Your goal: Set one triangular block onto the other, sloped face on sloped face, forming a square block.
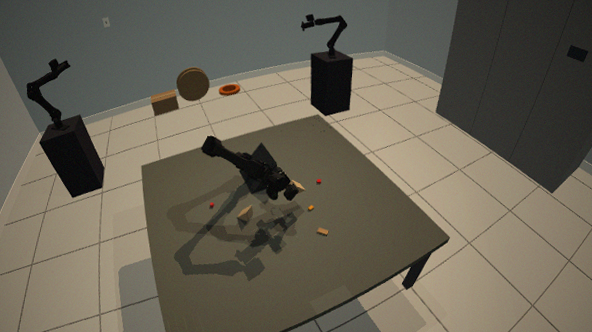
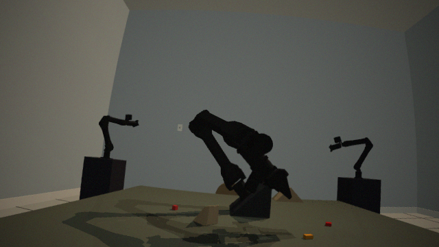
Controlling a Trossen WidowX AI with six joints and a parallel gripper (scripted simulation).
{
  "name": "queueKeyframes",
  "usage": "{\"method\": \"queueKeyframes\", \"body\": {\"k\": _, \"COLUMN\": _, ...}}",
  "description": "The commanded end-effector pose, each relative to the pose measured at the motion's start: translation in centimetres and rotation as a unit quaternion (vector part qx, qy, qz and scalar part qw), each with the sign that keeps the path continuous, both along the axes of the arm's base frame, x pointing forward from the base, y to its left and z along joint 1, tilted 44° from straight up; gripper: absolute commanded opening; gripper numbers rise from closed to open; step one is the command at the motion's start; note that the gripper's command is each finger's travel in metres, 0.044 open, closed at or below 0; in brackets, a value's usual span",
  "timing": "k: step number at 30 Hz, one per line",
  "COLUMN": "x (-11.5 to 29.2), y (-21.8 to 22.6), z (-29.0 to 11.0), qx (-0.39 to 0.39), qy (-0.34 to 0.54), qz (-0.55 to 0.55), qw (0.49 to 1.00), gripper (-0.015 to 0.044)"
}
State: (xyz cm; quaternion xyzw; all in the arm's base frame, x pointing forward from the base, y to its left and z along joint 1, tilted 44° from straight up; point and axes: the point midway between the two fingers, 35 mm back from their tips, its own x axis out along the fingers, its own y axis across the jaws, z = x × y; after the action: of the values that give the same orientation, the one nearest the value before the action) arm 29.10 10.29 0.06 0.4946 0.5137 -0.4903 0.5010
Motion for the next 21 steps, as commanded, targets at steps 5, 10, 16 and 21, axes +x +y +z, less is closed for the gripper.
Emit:
{"method": "queueKeyframes", "body": {"k": 5, "x": -0.11, "y": 0.09, "z": -0.30, "qx": -0.027, "qy": 0.011, "qz": 0.082, "qw": 0.996, "gripper": 0.0000}}
{"method": "queueKeyframes", "body": {"k": 10, "x": -0.23, "y": 0.19, "z": -0.54, "qx": -0.051, "qy": 0.025, "qz": 0.158, "qw": 0.986, "gripper": 0.0000}}
{"method": "queueKeyframes", "body": {"k": 16, "x": -0.39, "y": 0.31, "z": -0.82, "qx": -0.077, "qy": 0.045, "qz": 0.248, "qw": 0.965, "gripper": 0.0000}}
{"method": "queueKeyframes", "body": {"k": 21, "x": -0.47, "y": 0.42, "z": -0.98, "qx": -0.096, "qy": 0.063, "qz": 0.322, "qw": 0.940, "gripper": 0.0000}}
